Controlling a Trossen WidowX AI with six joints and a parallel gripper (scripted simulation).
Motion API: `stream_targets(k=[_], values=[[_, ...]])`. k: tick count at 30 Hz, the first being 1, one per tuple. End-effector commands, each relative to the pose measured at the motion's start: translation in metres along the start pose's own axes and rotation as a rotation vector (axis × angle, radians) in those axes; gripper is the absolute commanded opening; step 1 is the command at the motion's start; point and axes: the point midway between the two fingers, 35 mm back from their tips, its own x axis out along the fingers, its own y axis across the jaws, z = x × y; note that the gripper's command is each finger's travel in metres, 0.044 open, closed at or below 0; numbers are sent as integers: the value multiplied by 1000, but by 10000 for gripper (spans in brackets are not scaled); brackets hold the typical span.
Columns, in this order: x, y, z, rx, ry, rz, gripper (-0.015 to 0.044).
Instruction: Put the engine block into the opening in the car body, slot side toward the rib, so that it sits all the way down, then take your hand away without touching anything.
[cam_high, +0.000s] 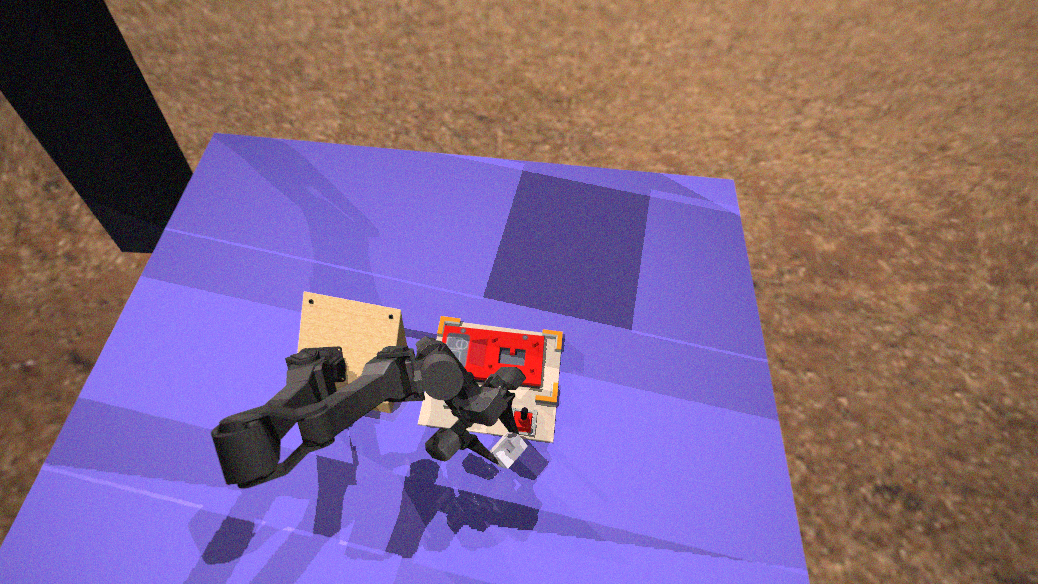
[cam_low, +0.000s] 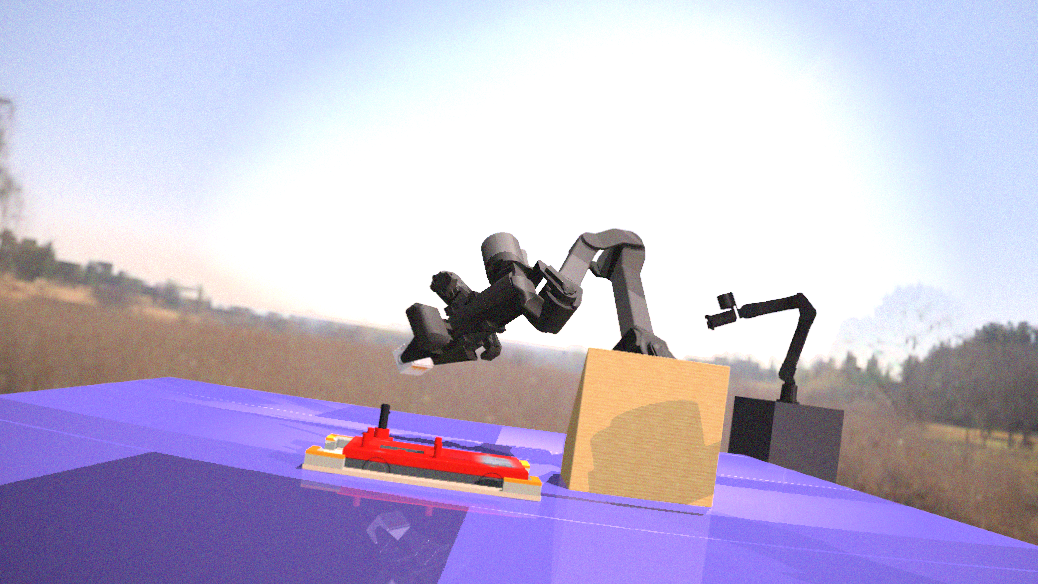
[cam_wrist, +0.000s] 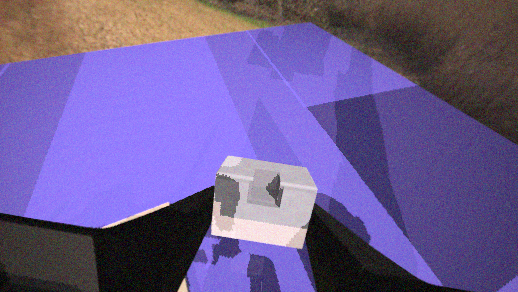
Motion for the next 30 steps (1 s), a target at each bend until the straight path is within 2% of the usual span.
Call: stream_targets(k=[1, 12, 30], values=[[3, 3, -7, -15, -34, 7, 0], [19, 2, -30, -18, -75, 2, 0], [46, 0, -64, -11, -13, 28, 0]])
